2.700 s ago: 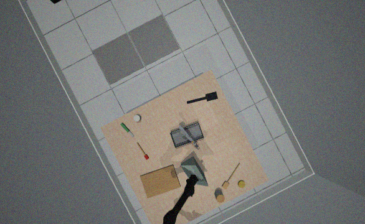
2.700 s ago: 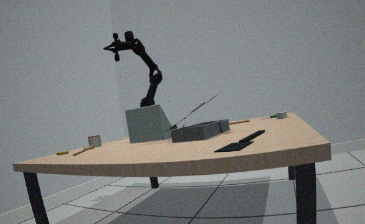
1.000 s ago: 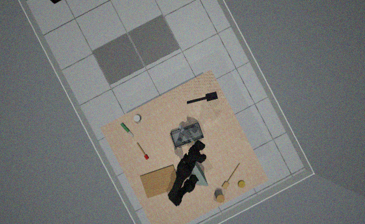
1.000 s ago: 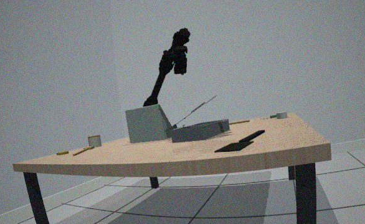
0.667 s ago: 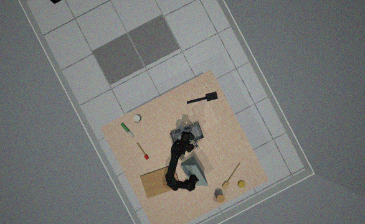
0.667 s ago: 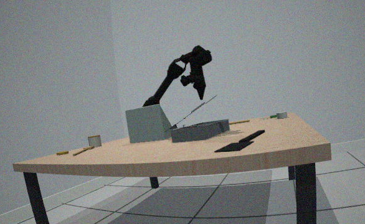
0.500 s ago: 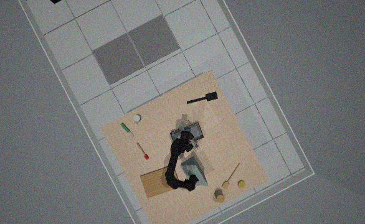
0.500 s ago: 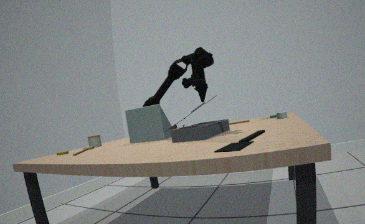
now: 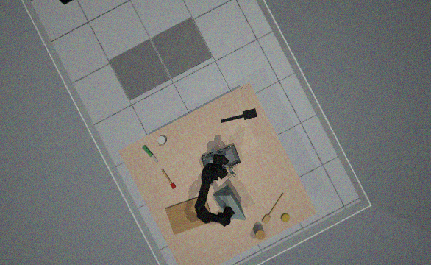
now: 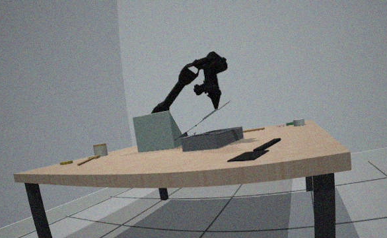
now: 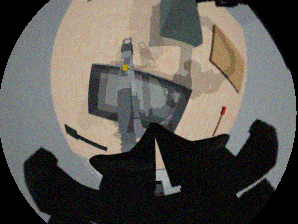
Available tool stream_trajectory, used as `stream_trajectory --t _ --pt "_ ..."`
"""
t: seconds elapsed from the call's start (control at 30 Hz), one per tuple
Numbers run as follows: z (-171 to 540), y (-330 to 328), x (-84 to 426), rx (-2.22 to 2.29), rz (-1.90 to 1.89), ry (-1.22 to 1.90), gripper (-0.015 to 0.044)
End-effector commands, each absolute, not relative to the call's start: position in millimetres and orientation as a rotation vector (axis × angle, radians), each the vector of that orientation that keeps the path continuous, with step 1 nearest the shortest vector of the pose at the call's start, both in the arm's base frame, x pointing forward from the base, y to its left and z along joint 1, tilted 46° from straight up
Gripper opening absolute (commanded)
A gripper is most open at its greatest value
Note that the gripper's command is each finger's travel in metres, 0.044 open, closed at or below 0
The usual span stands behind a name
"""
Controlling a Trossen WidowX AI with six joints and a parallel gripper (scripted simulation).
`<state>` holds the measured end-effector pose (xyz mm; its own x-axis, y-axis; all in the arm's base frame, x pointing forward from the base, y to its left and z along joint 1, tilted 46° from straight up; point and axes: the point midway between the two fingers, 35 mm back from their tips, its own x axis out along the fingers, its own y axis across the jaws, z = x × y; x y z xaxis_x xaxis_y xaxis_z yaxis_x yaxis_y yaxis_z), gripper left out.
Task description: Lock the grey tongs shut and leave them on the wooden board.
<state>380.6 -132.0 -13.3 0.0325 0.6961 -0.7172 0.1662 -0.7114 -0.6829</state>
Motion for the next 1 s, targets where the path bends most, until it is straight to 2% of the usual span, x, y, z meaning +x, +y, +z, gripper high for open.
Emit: stream_trajectory --t 0.0,0.97 --pt "-20.9 -124.2 380.6 -1.888 1.720 -0.872 -0.0150" --pt "-51.1 -92.9 381.2 -1.886 1.717 -0.874 -0.0150"
